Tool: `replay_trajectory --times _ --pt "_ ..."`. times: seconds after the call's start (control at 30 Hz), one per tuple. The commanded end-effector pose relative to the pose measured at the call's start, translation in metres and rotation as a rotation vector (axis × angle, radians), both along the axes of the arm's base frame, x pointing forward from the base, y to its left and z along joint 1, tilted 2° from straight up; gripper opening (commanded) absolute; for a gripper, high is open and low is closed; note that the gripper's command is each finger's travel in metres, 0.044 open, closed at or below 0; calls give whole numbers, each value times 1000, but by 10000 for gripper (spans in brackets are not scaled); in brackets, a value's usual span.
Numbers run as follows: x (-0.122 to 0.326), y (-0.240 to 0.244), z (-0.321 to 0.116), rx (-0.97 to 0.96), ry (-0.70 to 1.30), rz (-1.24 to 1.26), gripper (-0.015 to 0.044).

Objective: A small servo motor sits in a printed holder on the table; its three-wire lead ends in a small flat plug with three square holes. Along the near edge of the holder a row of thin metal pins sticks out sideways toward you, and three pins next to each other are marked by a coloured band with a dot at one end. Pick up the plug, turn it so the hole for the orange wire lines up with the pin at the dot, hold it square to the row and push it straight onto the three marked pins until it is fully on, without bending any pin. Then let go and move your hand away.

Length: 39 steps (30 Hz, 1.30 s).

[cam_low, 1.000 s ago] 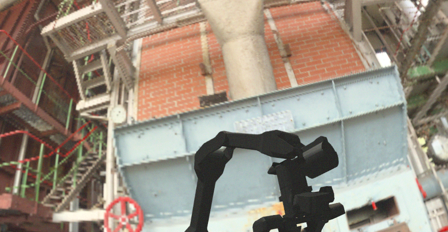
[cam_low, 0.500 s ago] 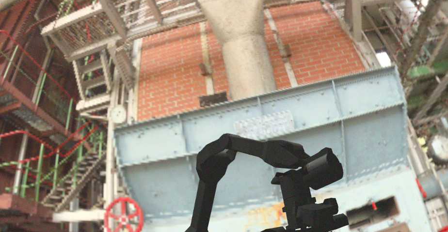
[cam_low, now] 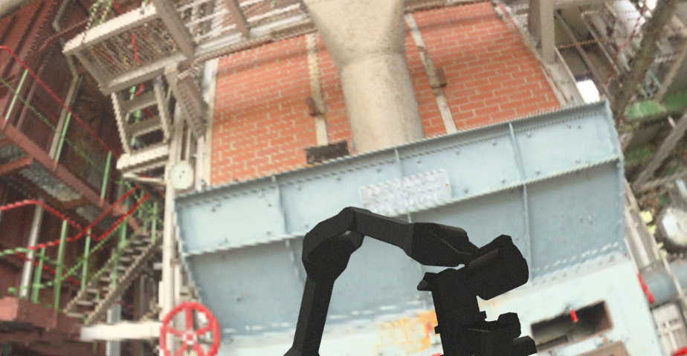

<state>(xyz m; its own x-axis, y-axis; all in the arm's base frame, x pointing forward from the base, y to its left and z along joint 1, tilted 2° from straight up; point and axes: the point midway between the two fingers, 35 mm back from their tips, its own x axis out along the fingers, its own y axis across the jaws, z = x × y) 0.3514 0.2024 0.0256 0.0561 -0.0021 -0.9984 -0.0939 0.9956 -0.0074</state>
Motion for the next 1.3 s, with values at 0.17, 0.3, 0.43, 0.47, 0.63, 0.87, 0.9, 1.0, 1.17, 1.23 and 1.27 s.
replay_trajectory --times 0.17,0.3,0.43,0.47,0.63,0.87,0.9,1.0,1.17,1.23,1.27 --pt "1 0 21 -3 -4 -3 0" --pt "-1 0 48 -3 -4 -3 0" --pt "-3 0 58 -3 -4 -3 0" --pt "-3 0 58 -3 -4 -3 0" --pt "-7 -9 60 -5 -4 7 0" --pt "-22 -32 64 -8 -2 37 0" --pt "-24 -36 64 -9 -2 41 0" --pt "-32 -46 65 -11 -1 54 0" --pt "-44 -62 65 -13 0 75 0" --pt "-50 -69 65 -14 0 84 0" --pt "-53 -72 65 -15 1 88 0"
